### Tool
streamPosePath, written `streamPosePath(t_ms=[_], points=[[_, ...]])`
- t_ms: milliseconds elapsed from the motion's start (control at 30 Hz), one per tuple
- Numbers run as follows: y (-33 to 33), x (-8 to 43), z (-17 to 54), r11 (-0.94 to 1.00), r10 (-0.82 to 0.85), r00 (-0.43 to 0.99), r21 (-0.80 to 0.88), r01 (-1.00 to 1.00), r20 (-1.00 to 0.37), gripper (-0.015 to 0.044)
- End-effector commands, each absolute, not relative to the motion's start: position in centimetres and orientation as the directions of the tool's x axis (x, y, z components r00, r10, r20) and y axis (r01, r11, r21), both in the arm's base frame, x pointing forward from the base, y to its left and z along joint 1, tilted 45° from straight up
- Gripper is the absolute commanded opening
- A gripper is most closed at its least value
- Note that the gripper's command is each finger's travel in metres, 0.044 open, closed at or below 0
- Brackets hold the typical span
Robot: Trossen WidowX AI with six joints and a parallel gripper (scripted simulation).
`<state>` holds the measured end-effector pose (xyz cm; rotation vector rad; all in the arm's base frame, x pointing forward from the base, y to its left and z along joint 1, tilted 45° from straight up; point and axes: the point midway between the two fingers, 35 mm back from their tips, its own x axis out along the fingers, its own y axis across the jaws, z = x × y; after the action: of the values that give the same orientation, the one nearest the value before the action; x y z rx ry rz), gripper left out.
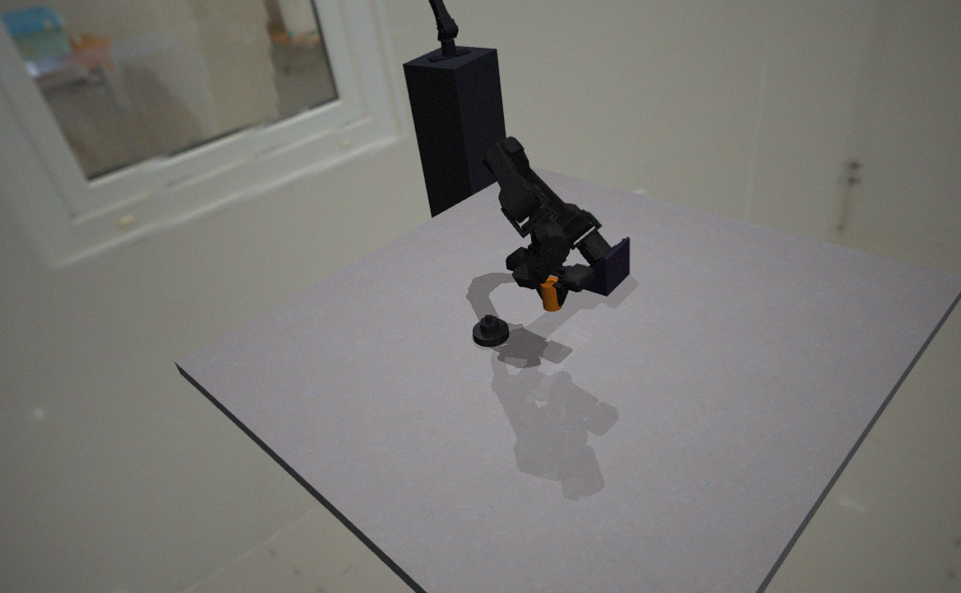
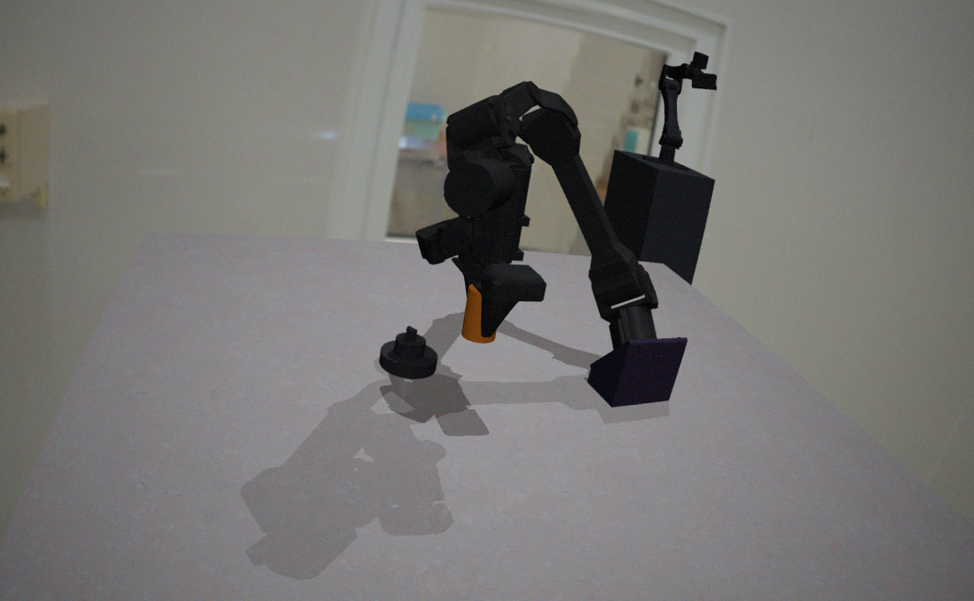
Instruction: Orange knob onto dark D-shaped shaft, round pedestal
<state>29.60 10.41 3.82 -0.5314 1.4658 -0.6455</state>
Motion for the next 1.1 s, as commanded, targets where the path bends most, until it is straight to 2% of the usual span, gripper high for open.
streamPosePath(t_ms=[0,1067], points=[[9.3,30.2,4.7,0.73,-0.682,0.002,-0.68,0.072,-0.732,0.0],[0.6,32.0,9.7,0.722,-0.69,0.007,-0.687,0.087,-0.724,0.0]])
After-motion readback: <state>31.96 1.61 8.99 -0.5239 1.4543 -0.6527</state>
